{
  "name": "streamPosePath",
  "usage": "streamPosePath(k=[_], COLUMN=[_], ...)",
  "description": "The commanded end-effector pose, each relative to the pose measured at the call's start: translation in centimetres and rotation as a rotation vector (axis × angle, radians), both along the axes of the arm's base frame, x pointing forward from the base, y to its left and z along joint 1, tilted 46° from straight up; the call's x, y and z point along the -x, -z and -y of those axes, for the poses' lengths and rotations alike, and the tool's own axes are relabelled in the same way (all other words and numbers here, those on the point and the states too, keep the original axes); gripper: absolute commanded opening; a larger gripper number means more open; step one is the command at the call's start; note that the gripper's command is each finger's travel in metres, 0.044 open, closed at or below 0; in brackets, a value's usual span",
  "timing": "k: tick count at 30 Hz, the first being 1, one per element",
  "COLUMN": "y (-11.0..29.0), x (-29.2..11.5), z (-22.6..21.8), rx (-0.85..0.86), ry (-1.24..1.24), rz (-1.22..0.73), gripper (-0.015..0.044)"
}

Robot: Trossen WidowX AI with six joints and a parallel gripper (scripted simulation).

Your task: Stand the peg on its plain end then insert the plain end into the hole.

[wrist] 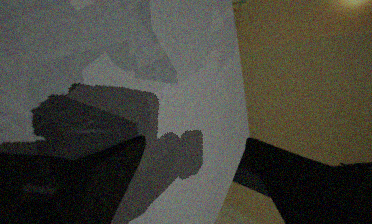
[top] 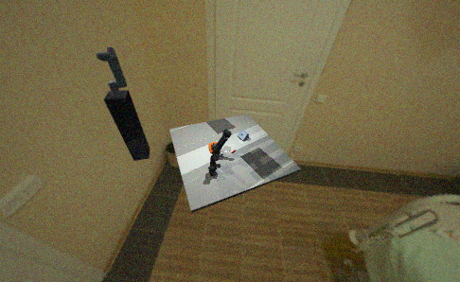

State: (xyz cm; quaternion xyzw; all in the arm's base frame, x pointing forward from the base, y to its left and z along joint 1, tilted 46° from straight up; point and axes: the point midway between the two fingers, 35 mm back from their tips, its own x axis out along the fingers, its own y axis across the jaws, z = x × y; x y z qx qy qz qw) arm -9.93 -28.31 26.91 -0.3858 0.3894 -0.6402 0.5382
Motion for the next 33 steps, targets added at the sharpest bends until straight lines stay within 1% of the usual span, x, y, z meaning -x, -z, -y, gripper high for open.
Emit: streamPosePath(k=[1, 14, 21, 26, 33], y=[-0.9, -3.5, -4.5, -5.0, -4.8], x=[-1.5, -8.2, -12.1, -15.0, -18.3], z=[0.8, 2.7, 3.1, 3.2, 3.2], rx=[0.011, 0.036, 0.026, 0.007, -0.066], ry=[-0.055, -0.279, -0.411, -0.504, -0.581], rz=[0.021, 0.105, 0.183, 0.244, 0.338], gripper=[0.0440, 0.0440, 0.0440, 0.0440, 0.0440])
